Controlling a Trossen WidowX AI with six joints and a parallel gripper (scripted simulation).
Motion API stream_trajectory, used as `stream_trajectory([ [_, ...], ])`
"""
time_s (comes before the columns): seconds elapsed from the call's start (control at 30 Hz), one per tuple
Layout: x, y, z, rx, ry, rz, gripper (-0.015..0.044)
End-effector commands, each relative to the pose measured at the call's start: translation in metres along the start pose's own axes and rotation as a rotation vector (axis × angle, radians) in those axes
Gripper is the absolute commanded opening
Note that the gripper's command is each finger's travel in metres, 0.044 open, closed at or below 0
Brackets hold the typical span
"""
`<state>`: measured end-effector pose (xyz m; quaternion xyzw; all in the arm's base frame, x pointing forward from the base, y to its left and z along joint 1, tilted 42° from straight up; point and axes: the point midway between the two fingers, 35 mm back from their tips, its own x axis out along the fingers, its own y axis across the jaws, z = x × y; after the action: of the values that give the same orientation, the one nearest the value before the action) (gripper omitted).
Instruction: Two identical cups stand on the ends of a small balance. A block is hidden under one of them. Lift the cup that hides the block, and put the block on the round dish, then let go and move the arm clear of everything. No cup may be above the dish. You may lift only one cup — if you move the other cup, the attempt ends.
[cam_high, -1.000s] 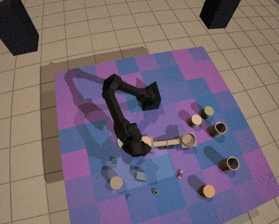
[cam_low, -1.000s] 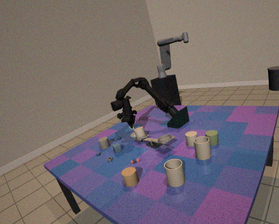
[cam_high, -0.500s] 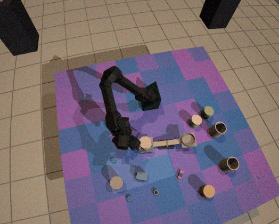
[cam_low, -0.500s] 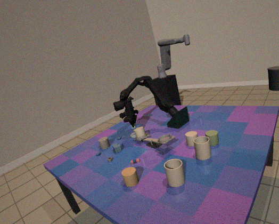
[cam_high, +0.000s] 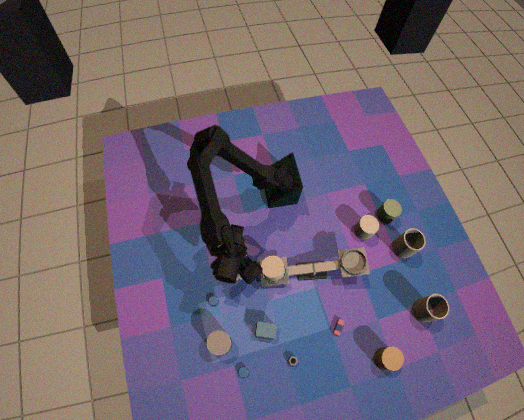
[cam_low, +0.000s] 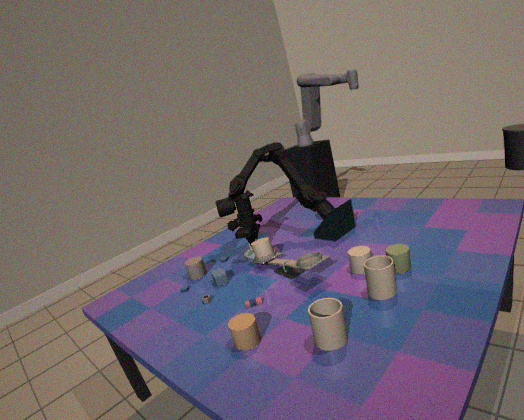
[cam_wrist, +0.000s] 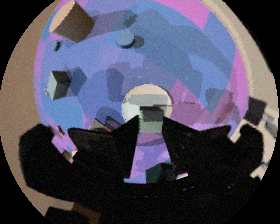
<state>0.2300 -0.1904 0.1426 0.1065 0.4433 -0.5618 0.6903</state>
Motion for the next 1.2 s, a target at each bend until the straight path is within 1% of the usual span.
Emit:
stream_trajectory([
  [0.0, 0.005, 0.000, -0.001, -0.004, 0.004, -0.001, 0.0000],
  [0.43, 0.023, -0.001, -0.001, -0.004, 0.003, -0.001, 0.0000],
  [0.47, 0.017, 0.000, 0.000, 0.000, -0.002, 0.000, 0.0026],
  [0.97, 0.016, 0.000, 0.001, 0.001, -0.002, 0.001, 0.0420],
  [1.0, 0.012, 0.001, 0.002, 0.003, -0.002, 0.002, 0.0440],
  [1.17, -0.028, 0.001, 0.000, 0.000, 0.005, 0.003, 0.0440],
])
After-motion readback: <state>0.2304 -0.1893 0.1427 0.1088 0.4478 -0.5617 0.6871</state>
